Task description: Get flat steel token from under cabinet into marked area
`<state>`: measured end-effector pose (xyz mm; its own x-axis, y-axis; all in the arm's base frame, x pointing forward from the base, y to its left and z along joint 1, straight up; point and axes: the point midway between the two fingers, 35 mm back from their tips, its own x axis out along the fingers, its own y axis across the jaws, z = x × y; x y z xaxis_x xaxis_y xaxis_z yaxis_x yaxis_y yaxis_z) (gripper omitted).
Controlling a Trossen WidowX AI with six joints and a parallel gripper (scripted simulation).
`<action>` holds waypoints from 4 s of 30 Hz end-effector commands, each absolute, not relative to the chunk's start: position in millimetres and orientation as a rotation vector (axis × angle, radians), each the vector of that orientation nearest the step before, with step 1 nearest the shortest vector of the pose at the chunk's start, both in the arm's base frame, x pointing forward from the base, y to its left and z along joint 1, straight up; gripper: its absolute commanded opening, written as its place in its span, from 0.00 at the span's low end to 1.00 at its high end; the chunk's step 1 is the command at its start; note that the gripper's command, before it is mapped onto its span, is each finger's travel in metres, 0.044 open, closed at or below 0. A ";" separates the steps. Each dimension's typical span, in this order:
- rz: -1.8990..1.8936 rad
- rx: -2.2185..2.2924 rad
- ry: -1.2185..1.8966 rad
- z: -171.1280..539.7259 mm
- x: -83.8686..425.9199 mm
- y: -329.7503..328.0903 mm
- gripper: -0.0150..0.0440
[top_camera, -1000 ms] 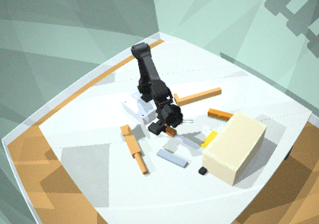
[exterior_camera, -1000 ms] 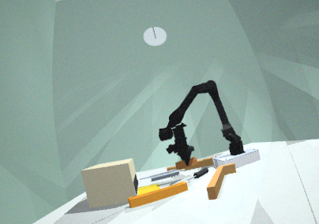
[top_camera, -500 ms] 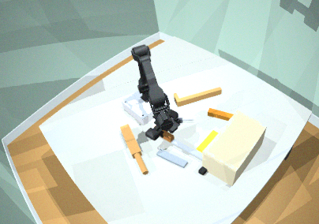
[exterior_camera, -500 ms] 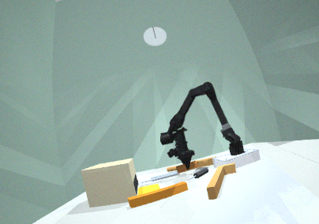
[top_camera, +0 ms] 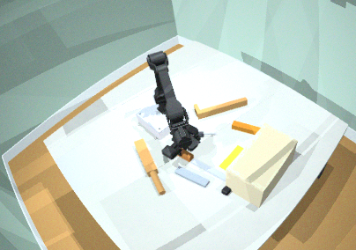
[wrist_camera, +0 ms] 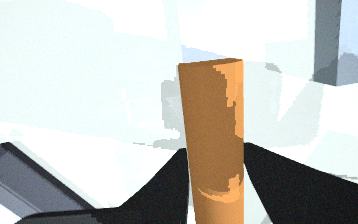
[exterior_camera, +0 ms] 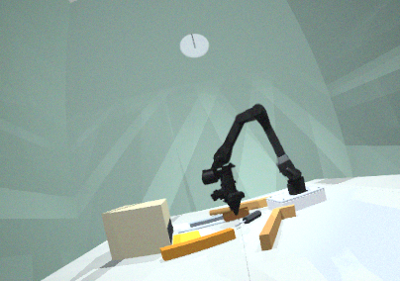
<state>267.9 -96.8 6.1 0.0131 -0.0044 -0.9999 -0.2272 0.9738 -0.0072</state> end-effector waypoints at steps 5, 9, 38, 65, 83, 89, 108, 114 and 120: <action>0.174 -0.184 1.539 6.4 267.8 -96.8 0.71; 0.173 -0.183 1.537 2.3 268.6 -97.5 0.71; 0.174 -0.185 1.539 -7.6 242.4 -102.4 0.71; 0.170 -0.185 1.538 -5.5 249.5 -103.4 0.25; 0.172 -0.184 1.536 -4.5 273.4 -98.0 0.25; 0.172 -0.183 1.536 -4.1 281.0 -96.3 0.25; 0.173 -0.183 1.534 -3.1 304.4 -91.0 0.25; 0.173 -0.183 1.534 -2.7 311.5 -89.4 0.25; 0.173 -0.183 1.533 -2.4 318.6 -87.9 0.25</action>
<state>314.4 -88.5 -2.9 0.0296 -0.0004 -0.9996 -0.2261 0.9741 -0.0071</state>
